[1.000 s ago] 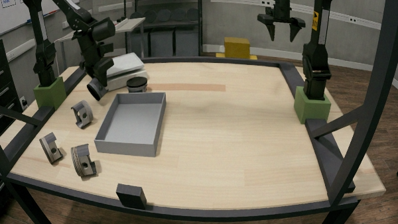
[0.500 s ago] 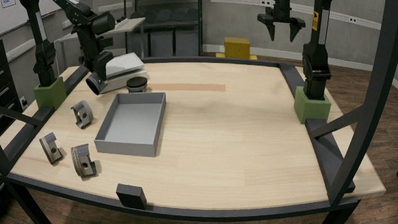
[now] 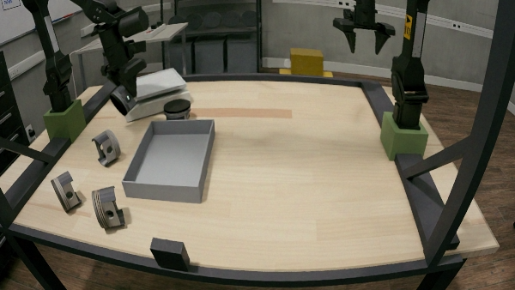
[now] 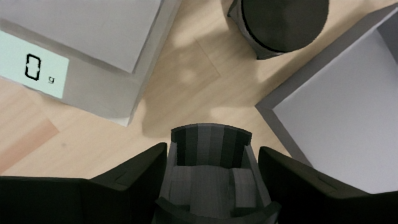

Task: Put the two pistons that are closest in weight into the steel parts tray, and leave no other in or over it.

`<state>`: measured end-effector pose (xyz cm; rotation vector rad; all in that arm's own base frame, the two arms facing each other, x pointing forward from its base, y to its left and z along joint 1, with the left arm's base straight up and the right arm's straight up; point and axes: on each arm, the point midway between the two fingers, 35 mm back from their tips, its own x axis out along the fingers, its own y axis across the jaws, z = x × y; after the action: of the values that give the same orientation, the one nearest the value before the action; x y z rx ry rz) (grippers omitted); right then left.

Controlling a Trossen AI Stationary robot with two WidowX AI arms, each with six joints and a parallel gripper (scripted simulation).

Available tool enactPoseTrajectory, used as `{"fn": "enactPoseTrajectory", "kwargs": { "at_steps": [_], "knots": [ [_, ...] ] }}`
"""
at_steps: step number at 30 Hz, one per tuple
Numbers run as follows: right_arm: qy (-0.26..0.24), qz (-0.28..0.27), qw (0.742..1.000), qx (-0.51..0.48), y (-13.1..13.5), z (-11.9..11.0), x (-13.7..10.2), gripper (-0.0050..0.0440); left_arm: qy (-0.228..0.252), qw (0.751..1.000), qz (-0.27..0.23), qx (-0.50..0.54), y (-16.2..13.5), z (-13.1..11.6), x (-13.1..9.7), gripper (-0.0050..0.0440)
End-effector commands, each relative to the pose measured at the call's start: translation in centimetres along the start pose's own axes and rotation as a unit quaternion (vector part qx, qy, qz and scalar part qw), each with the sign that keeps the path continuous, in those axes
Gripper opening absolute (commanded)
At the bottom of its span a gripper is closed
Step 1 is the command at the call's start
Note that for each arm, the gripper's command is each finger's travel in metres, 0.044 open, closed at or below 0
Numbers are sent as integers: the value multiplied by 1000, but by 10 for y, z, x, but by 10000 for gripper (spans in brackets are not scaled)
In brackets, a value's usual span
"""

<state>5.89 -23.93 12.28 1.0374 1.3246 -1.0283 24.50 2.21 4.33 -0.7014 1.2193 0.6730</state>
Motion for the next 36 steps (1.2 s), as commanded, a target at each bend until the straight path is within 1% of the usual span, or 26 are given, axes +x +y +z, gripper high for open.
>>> {"fn": "enactPoseTrajectory", "kwargs": {
  "at_steps": [1,6,7,13,19,22,36],
  "knots": [
    [-17,1,1000,-3,1,5,-9,400,-19,1000,-22,-1,-11,13,-17,158],
    [-17,1,1000,-3,1,5,-9,400,-20,1000,-23,-1,-11,13,-18,158],
    [-17,1,1000,-3,1,5,-9,400,-5,1000,-13,9,-7,15,-15,158],
    [-17,1,1000,-3,1,5,-9,400,44,997,11,67,13,38,-23,158],
    [-17,1,1000,-3,1,5,-9,400,92,987,35,125,32,60,-31,158],
    [-17,1,1000,-3,1,5,-9,400,95,987,37,127,36,63,-33,158],
    [-17,1,1000,-3,1,5,-9,400,93,987,40,128,81,114,-53,158]
  ]
}}
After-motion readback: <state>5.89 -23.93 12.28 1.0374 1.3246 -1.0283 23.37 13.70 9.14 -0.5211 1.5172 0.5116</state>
